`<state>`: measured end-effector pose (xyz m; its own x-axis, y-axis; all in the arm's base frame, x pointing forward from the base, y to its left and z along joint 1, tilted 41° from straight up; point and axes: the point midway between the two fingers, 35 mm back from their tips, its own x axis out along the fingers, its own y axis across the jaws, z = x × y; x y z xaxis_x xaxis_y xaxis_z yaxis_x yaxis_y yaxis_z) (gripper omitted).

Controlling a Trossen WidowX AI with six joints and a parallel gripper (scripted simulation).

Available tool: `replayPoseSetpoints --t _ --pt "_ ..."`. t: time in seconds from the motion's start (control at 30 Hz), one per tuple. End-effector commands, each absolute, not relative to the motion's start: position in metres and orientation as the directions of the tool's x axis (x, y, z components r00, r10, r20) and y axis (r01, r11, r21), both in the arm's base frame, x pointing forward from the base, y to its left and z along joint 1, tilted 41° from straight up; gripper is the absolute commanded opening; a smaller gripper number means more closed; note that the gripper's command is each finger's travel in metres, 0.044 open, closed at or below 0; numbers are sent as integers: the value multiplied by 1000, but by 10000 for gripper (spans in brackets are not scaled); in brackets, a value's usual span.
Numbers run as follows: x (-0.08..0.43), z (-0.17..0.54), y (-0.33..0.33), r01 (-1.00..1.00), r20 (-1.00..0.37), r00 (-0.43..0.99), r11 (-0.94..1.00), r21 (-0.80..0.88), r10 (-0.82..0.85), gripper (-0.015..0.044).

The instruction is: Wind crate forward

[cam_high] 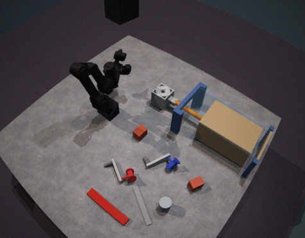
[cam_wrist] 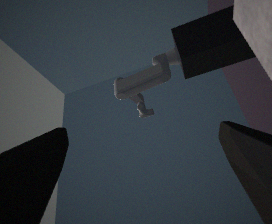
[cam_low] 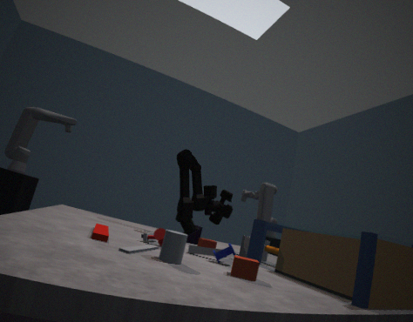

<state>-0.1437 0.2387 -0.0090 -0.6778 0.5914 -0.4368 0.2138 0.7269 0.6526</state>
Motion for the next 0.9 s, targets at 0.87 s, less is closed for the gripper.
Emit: replayPoseSetpoints --t 0.87 --pt "200 -22 305 163 -806 345 815 556 481 440"
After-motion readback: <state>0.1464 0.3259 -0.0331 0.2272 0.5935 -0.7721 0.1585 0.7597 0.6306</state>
